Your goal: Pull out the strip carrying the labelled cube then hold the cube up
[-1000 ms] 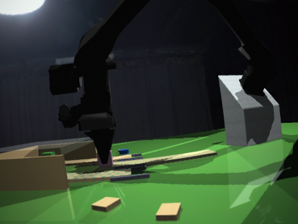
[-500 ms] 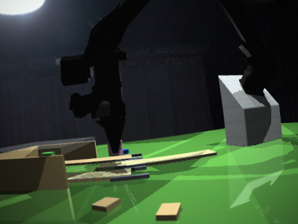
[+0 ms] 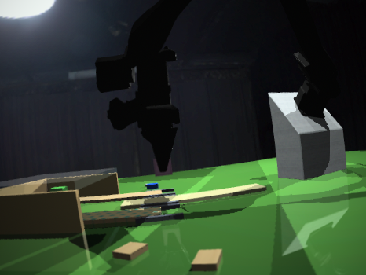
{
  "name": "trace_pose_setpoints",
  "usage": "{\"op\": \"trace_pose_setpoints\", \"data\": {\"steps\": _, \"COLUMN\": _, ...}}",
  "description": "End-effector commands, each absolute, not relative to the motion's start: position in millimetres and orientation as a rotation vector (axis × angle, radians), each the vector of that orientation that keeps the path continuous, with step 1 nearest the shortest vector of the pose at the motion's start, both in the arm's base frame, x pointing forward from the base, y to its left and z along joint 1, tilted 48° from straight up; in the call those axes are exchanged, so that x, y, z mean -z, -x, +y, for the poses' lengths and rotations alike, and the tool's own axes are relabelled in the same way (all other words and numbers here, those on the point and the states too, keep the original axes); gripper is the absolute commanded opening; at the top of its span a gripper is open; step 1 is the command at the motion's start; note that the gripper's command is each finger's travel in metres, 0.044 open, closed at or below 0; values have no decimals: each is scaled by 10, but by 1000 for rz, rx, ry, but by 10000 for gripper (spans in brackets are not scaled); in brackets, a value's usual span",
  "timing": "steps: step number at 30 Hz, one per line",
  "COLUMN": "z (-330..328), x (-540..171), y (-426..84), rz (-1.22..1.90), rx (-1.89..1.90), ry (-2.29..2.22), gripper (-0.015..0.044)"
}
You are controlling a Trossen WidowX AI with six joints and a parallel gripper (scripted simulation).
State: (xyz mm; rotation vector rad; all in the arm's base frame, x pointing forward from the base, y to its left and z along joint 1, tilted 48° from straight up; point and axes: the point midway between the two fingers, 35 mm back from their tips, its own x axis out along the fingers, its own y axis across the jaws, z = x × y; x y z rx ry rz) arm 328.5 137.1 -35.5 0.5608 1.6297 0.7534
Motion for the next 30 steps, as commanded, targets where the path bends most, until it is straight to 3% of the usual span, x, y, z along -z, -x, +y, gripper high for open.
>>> {"op": "trace_pose_setpoints", "data": {"steps": 1, "z": 1315, "x": 357, "y": -3152, "rz": 1629, "rx": -750, "ry": -554, "gripper": 0}}
{"op": "trace_pose_setpoints", "data": {"steps": 11, "z": 1226, "x": 367, "y": -2817, "rz": 1631, "rx": -749, "ry": -554, "gripper": 0}}
{"op": "trace_pose_setpoints", "data": {"steps": 30, "z": 965, "x": 126, "y": -2882, "rz": 1631, "rx": -748, "ry": -553, "gripper": 0}}
